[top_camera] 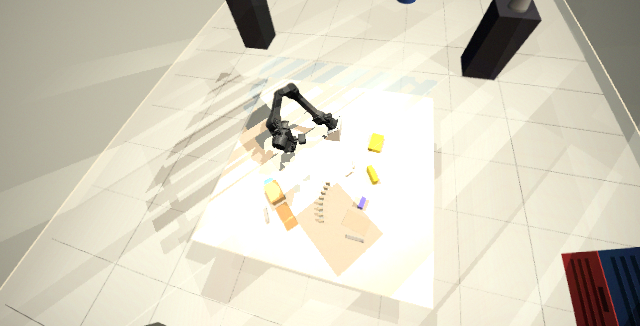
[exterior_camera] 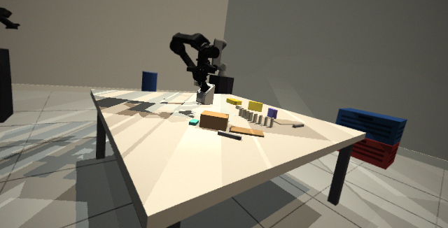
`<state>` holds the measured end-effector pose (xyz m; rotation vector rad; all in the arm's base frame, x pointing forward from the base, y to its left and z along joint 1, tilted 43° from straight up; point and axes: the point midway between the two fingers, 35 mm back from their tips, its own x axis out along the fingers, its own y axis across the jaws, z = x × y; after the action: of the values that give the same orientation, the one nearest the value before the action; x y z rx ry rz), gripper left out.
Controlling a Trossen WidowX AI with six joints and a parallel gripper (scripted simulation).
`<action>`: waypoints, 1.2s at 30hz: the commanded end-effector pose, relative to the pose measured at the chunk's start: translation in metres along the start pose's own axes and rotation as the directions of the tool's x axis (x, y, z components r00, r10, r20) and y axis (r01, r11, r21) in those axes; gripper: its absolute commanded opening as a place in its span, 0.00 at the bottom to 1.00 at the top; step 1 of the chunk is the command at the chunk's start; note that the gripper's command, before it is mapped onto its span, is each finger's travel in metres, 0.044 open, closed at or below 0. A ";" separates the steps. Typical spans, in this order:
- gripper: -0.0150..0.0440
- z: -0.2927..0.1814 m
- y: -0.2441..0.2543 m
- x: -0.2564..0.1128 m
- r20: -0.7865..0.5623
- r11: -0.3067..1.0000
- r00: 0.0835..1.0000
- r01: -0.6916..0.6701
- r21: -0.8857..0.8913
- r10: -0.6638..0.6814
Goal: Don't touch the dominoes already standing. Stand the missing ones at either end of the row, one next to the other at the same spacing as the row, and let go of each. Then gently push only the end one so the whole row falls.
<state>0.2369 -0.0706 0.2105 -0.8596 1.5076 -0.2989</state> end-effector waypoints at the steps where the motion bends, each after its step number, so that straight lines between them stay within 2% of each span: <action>1: 0.30 -0.004 0.004 0.008 0.005 0.998 0.998 -0.064 0.009 0.064; 19: 0.30 -0.009 0.033 0.042 0.185 0.915 0.898 -0.404 -0.010 0.398; 28: 0.30 -0.006 0.040 0.050 0.333 0.866 0.809 -0.499 -0.046 0.484; 36: 0.30 -0.003 0.041 0.054 0.477 0.840 0.718 -0.535 -0.088 0.507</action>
<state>0.2257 -0.0785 0.1465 -0.3971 1.2513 0.2496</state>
